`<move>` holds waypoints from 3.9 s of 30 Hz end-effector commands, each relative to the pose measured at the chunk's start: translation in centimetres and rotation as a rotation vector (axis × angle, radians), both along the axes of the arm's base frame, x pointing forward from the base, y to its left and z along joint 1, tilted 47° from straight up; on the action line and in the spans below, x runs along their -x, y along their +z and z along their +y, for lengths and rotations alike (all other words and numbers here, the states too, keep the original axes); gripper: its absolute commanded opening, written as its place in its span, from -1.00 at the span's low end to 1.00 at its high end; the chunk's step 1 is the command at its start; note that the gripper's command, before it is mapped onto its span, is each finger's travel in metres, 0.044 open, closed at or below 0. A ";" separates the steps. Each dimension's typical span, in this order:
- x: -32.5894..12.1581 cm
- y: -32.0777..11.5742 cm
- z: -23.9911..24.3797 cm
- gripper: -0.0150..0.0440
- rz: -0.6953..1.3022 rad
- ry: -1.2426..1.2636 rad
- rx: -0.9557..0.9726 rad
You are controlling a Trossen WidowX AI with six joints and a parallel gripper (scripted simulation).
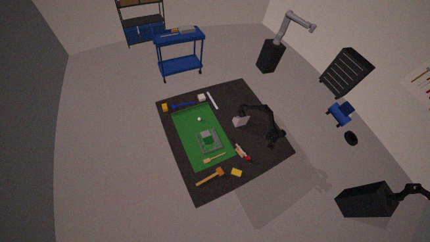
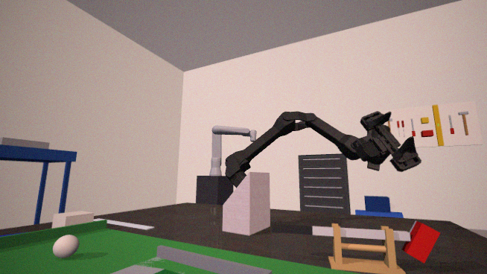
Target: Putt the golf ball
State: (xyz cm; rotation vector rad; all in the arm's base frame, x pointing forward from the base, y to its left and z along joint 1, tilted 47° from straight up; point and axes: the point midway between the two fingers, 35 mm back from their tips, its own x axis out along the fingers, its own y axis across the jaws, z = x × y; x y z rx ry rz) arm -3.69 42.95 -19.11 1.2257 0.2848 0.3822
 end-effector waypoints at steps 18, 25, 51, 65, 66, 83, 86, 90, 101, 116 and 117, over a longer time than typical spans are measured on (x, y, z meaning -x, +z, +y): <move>-16.7 -0.9 -3.1 1.00 -0.008 0.064 1.420; -20.7 -0.9 -6.3 1.00 0.057 0.225 1.821; -26.5 2.0 -23.0 1.00 0.322 1.695 2.436; -25.4 4.3 -27.9 1.00 0.225 2.256 2.175; -25.4 4.3 -27.9 1.00 0.225 2.256 2.175; -25.3 2.7 -29.5 1.00 0.227 2.256 2.176; -25.3 2.3 -29.9 1.00 0.227 2.256 2.176; -25.3 1.0 -31.2 1.00 0.228 2.256 2.177; -25.3 0.4 -31.8 1.00 0.228 2.256 2.177; -25.2 -0.3 -32.7 0.64 0.234 2.252 2.174; -25.2 -0.3 -32.7 0.56 0.234 2.252 2.174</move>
